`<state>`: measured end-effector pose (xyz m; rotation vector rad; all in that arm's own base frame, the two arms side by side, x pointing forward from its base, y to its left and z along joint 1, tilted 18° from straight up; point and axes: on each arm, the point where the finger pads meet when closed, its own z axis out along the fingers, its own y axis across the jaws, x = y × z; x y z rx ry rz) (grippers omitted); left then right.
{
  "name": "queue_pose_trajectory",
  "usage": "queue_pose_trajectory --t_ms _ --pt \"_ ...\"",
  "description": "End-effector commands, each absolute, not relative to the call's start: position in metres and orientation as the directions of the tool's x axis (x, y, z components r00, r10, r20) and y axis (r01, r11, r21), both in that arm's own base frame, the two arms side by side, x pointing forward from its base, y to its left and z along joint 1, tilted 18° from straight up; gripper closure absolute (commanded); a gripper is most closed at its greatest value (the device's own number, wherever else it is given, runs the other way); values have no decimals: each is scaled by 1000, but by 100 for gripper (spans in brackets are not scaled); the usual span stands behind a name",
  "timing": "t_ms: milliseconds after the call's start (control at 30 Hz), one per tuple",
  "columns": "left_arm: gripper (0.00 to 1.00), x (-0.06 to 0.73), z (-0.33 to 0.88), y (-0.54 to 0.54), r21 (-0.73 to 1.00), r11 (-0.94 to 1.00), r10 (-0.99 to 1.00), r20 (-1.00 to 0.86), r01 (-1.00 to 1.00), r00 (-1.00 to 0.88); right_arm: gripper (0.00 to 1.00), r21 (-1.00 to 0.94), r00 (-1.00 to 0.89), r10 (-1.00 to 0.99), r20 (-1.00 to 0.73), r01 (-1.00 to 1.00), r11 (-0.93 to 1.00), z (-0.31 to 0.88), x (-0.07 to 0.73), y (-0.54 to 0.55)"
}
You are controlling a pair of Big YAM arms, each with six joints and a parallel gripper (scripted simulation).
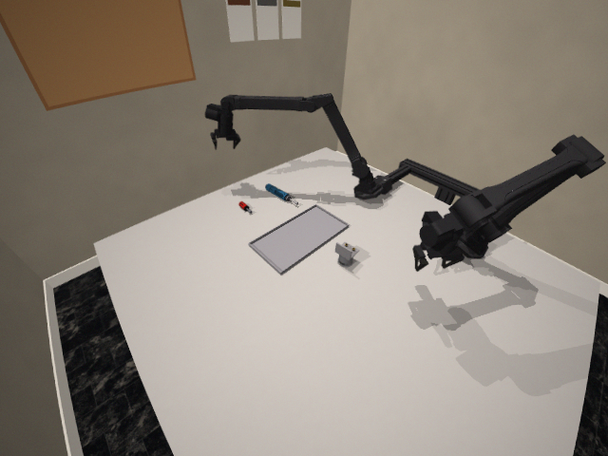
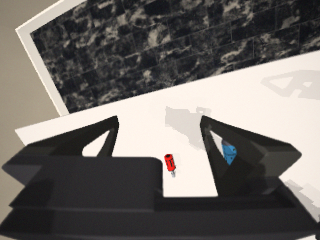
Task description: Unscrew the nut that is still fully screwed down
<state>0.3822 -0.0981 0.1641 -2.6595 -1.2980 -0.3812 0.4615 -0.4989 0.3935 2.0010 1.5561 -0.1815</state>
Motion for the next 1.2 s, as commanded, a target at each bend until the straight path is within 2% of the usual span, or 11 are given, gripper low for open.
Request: queue_pose_trajectory --t_ms 0,533,567,1100,1133,1167 --pt "0 384 168 -99 -21 -613 751 297 790 590 0 377 311 835 -454 916 -136 403 461 -497" --pt "0 384 168 -99 -21 -613 751 297 790 590 0 377 311 835 -454 916 -136 403 461 -497" --pt "0 391 176 -102 2 -613 753 303 790 583 18 398 320 826 -464 908 -128 416 462 -499" --pt "0 391 176 -102 2 -613 753 303 790 583 18 398 320 826 -464 908 -128 416 462 -499" --pt "0 391 176 -102 2 -613 753 303 790 583 35 398 320 826 -464 908 -128 416 462 -499" --pt "0 391 176 -102 2 -613 753 303 790 583 35 398 320 826 -464 908 -128 416 462 -499"
